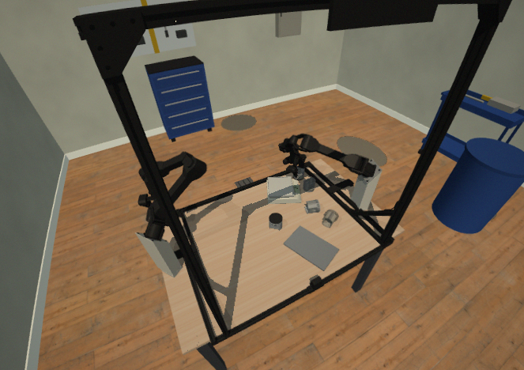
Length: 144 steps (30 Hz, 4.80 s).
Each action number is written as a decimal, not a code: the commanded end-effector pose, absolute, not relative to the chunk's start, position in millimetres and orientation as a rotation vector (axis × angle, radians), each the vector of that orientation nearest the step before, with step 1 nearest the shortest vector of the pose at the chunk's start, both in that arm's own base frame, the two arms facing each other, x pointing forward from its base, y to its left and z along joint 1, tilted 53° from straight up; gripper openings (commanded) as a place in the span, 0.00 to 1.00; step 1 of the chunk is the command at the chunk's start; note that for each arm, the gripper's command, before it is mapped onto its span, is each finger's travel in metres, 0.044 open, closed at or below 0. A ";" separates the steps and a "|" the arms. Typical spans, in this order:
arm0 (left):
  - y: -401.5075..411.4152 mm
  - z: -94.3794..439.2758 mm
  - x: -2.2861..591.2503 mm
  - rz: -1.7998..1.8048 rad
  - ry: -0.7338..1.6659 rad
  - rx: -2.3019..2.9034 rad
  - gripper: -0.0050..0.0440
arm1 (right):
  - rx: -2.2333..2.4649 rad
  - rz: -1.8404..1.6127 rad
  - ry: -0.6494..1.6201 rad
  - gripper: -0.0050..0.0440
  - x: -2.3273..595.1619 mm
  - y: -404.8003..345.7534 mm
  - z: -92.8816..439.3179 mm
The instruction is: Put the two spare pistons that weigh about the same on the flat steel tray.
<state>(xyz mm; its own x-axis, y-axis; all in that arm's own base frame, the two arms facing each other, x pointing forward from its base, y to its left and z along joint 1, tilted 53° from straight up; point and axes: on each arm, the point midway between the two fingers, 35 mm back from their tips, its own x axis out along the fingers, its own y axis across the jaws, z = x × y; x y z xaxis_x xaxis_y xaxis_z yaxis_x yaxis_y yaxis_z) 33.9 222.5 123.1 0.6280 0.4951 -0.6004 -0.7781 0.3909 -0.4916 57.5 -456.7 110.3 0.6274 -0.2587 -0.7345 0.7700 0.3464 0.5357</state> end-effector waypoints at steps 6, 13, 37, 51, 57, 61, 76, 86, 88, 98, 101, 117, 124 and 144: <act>222.4 123.3 34.2 0.832 0.386 -0.830 1.00 | 1.028 -0.725 0.602 0.43 60.0 -456.4 100.0; 222.4 123.3 34.2 0.832 0.386 -0.830 1.00 | 1.028 -0.725 0.602 0.43 60.0 -456.4 100.0; 222.4 123.3 34.2 0.832 0.386 -0.830 1.00 | 1.028 -0.725 0.602 0.43 53.7 -451.4 106.0; 222.4 123.3 34.2 0.832 0.386 -0.830 1.00 | 1.028 -0.725 0.602 0.43 40.0 -440.7 119.0; 222.4 123.3 34.2 0.832 0.386 -0.830 1.00 | 1.028 -0.725 0.602 0.43 35.8 -437.4 123.0; 222.4 123.3 34.2 0.832 0.386 -0.830 1.00 | 1.028 -0.725 0.602 0.43 31.6 -434.1 127.0; 222.4 123.3 34.2 0.832 0.386 -0.830 1.00 | 1.028 -0.725 0.602 0.43 18.0 -423.4 139.9; 222.4 123.3 34.2 0.832 0.386 -0.830 1.00 | 1.025 -0.727 0.597 0.43 9.1 -416.7 149.5; 222.4 123.3 34.2 0.832 0.386 -0.830 1.00 | 1.024 -0.728 0.596 0.43 9.0 -416.7 149.9; 222.4 123.3 34.2 0.832 0.386 -0.830 1.00 | 1.010 -0.736 0.582 0.43 6.6 -415.6 156.5; 222.4 123.3 34.2 0.832 0.386 -0.830 1.00 | 0.930 -0.744 0.563 0.43 12.3 -401.8 158.2; 222.4 123.3 34.2 0.832 0.386 -0.830 1.00 | 0.591 -0.767 0.479 0.43 38.9 -337.6 166.2; 222.4 123.3 34.2 0.832 0.386 -0.830 1.00 | 0.591 -0.767 0.479 0.43 48.4 -314.6 169.1; 222.4 123.3 34.2 0.832 0.386 -0.830 1.00 | 0.591 -0.767 0.479 0.43 82.6 -232.0 179.3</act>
